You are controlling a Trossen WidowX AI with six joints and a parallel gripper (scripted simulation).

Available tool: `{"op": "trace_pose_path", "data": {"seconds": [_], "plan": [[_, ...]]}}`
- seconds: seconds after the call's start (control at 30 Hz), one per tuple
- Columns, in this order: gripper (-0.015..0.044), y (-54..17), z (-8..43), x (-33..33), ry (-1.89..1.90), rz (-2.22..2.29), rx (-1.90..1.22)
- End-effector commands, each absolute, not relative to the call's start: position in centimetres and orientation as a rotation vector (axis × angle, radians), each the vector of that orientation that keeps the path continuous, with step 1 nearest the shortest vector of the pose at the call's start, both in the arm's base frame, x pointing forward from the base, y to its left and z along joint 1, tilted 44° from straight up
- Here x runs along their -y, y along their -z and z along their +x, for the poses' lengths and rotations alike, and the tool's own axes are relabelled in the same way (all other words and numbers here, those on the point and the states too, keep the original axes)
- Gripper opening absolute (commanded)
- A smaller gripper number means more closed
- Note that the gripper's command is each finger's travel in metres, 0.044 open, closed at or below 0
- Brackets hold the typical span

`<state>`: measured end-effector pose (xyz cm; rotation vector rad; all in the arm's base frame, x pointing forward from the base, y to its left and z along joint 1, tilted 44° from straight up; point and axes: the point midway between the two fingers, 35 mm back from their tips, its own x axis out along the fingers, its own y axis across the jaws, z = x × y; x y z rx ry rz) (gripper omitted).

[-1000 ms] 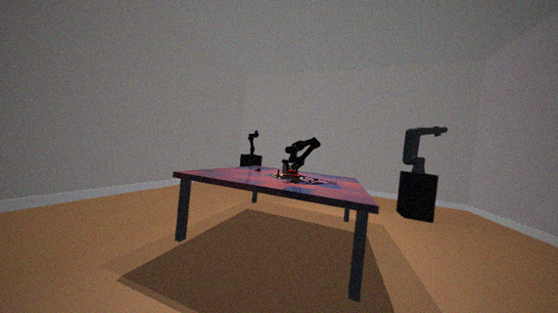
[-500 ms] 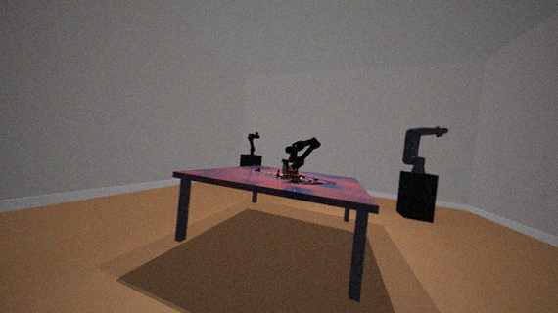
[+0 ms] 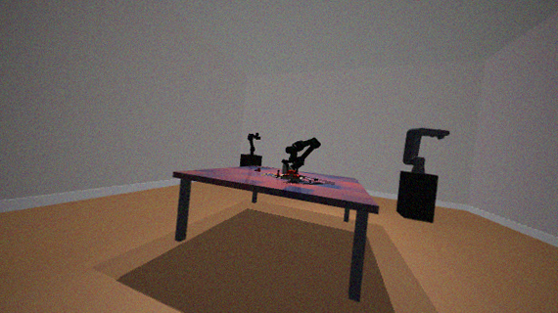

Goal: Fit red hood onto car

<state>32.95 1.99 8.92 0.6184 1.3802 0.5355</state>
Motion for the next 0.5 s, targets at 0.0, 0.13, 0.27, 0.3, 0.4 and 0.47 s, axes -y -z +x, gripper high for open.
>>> {"op": "trace_pose_path", "data": {"seconds": [0.0,0.13,0.27,0.3,0.4,0.47], "plan": [[0.0,-8.56,32.88,-2.47,-0.541,0.616,-1.387],[0.0,-8.46,32.89,-2.58,-0.541,0.617,-1.387],[0.0,-8.35,32.9,-2.68,-0.541,0.617,-1.387],[0.0,-8.32,32.9,-2.71,-0.541,0.617,-1.387],[0.0,-8.24,32.91,-2.8,-0.541,0.617,-1.387],[0.0,-8.18,32.92,-2.86,-0.541,0.618,-1.387]]}}
